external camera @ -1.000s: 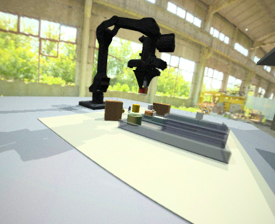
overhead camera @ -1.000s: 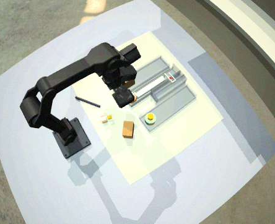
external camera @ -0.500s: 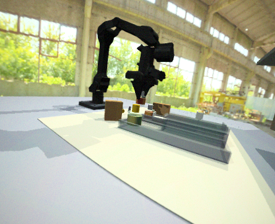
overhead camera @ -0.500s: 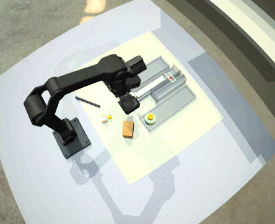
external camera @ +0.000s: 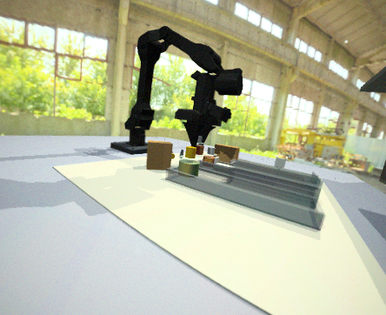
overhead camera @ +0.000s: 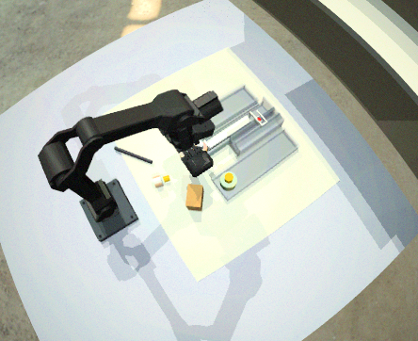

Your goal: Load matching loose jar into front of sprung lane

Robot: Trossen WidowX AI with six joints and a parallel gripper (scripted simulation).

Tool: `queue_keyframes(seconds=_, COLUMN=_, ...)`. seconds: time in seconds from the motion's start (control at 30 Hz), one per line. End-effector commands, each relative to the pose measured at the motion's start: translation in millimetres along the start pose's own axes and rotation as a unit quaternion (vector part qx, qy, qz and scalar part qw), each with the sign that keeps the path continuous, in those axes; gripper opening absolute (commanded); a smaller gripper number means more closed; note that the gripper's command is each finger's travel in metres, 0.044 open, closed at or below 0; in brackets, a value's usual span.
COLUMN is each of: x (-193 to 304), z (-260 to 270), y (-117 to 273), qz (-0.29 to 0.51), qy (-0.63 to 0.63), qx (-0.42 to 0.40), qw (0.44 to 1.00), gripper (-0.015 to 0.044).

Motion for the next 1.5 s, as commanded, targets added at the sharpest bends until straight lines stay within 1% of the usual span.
queue_keyframes(seconds=0.0, x=-1, z=0, y=0, qz=-0.002, qy=0.002, qx=-0.002, qw=1.0, gripper=0.0)
queue_keyframes(seconds=1.47, x=-22, z=-3, y=1, qz=-0.003, qy=0.002, qx=-0.002, qw=1.0, gripper=0.0)
Point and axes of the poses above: the point midway between the two fingers, 35 mm back from their tips, its own y axis back along the fingers, its own z axis across the jaws, x = y × z, the point moved 6 cm from there along y, back along the fingers, and after that the axes turned 8 degrees about y, right-handed, at the moved point
